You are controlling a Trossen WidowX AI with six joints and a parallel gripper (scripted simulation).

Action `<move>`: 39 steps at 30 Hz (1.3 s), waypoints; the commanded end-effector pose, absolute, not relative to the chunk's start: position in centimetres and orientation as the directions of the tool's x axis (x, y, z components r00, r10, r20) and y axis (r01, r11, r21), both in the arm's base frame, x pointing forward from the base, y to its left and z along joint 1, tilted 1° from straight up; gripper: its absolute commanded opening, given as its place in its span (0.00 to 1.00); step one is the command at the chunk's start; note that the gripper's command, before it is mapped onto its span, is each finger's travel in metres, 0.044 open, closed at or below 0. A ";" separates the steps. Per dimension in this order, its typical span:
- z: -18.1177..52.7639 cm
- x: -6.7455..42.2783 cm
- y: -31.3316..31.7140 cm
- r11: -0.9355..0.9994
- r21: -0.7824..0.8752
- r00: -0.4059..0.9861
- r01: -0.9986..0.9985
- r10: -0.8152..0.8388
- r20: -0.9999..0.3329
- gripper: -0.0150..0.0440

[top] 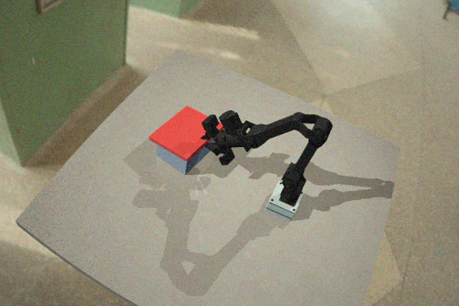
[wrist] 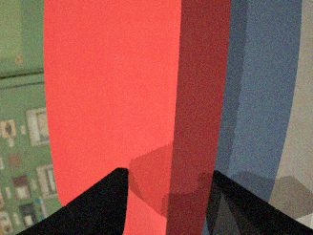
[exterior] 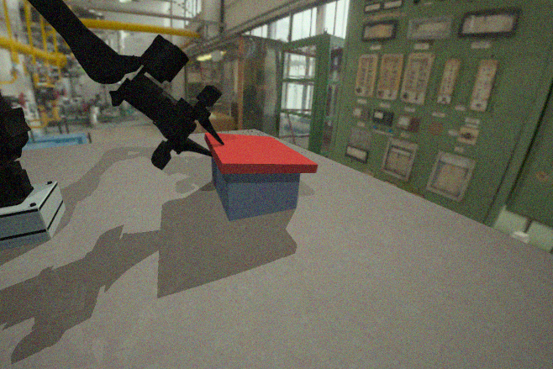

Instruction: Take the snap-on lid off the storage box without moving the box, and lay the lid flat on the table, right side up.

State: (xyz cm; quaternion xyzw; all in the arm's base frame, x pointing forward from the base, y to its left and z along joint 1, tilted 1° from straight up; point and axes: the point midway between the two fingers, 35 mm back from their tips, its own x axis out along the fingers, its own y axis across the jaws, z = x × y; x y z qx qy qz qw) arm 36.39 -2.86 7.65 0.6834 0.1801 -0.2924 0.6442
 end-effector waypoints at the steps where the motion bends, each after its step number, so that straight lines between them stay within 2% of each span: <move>1: 7.6 36.5 -2.9 -0.104 0.775 0.764 0.624 -0.130 -0.632 0.25; 39: 11.4 37.1 -3.0 -0.099 0.776 0.766 0.623 -0.125 -0.631 0.25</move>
